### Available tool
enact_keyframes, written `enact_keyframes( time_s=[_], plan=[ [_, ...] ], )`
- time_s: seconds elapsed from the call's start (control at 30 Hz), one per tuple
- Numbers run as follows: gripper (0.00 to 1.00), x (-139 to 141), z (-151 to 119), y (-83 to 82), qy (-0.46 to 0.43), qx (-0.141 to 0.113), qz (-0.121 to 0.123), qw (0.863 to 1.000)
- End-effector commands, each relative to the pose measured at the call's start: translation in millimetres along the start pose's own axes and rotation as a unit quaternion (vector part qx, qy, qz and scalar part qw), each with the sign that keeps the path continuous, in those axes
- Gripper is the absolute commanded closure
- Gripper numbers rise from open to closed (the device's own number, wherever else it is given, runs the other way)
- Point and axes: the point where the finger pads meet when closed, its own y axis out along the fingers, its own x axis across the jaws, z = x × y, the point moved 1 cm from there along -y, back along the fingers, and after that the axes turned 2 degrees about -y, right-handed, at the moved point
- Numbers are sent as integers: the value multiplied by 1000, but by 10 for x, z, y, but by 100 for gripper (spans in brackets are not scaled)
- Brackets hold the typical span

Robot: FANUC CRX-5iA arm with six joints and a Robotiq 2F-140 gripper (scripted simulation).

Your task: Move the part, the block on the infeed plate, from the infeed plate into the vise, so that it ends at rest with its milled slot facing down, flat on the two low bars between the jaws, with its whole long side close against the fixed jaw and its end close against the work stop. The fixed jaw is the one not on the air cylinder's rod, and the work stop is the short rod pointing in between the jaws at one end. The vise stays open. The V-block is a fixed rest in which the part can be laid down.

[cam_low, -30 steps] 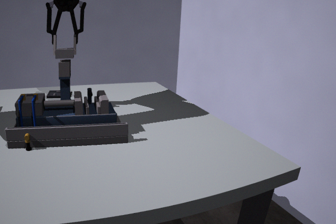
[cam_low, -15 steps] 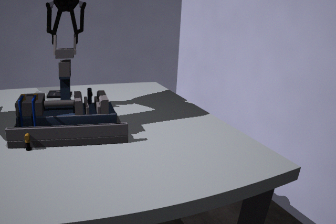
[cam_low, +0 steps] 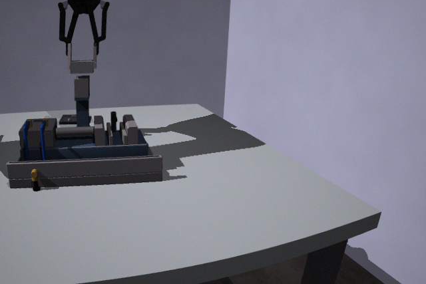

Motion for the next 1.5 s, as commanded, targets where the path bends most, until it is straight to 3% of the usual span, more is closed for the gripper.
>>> enact_keyframes(
  time_s=[0.0, 1.03, 1.47],
  plan=[
    [100, -2, 0, -11, 0, 0, 0, 1000],
    [100, -1, 0, -393, 0, 0, 0, 1000],
    [100, -1, 0, -476, 0, 0, 0, 1000]
  ],
)
